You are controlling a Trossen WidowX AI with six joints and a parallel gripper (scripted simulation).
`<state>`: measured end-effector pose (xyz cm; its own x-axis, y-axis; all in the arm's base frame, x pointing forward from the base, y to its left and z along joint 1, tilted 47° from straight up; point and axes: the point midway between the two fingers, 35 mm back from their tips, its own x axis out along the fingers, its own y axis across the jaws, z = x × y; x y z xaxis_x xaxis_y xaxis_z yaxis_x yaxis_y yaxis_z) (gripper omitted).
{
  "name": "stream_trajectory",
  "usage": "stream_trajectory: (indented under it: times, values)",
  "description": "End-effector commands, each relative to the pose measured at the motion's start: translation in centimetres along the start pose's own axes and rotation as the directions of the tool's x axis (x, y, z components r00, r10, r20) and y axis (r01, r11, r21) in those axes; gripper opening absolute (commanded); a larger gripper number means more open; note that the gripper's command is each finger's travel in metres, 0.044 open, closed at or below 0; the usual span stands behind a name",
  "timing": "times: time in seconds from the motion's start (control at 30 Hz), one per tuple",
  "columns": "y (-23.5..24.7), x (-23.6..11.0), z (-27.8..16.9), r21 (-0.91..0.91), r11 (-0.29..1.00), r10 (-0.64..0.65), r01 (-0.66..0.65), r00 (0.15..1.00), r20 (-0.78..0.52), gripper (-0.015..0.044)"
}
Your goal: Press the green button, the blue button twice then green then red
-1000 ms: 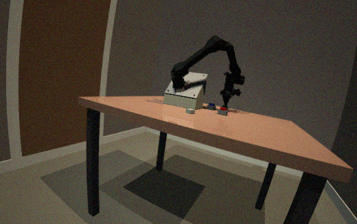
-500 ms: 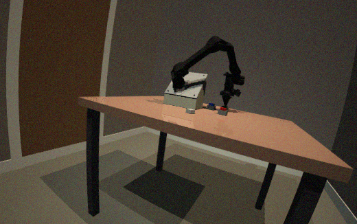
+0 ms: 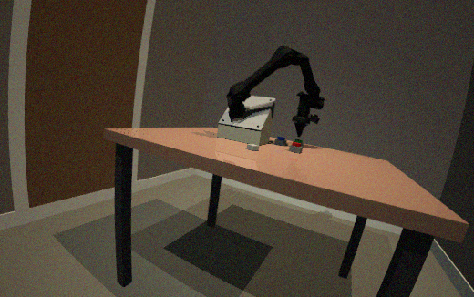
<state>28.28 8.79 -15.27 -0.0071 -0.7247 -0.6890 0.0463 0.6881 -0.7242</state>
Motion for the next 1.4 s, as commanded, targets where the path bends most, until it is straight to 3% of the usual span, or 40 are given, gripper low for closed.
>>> stream_trajectory:
  times: [0.0, 0.17, 0.37, 0.53, 0.77, 0.97, 1.13, 1.37]
  values:
    - [-0.1, -1.0, 0.3, 0.013, 1.000, 0.008, -0.008, 1.000, 0.001, 0.0020]
    - [-0.1, -6.9, 0.3, 0.012, 1.000, 0.011, -0.011, 1.000, 0.000, 0.0020]
    - [-0.3, -7.3, 0.4, 0.012, 1.000, 0.011, -0.011, 1.000, 0.000, 0.0020]
    - [-7.3, -7.7, 2.4, 0.009, 1.000, 0.018, -0.018, 1.000, 0.002, 0.0020]
    - [-17.6, -7.0, 2.7, 0.011, 1.000, 0.001, -0.001, 1.000, -0.001, 0.0020]
    - [-17.8, -6.7, 2.7, 0.011, 1.000, 0.001, -0.001, 1.000, -0.001, 0.0020]
    - [-17.9, -1.1, 2.7, 0.011, 1.000, -0.001, 0.001, 1.000, 0.000, 0.0020]
    - [-17.9, -0.6, 2.7, 0.011, 1.000, -0.002, 0.002, 1.000, 0.000, 0.0020]
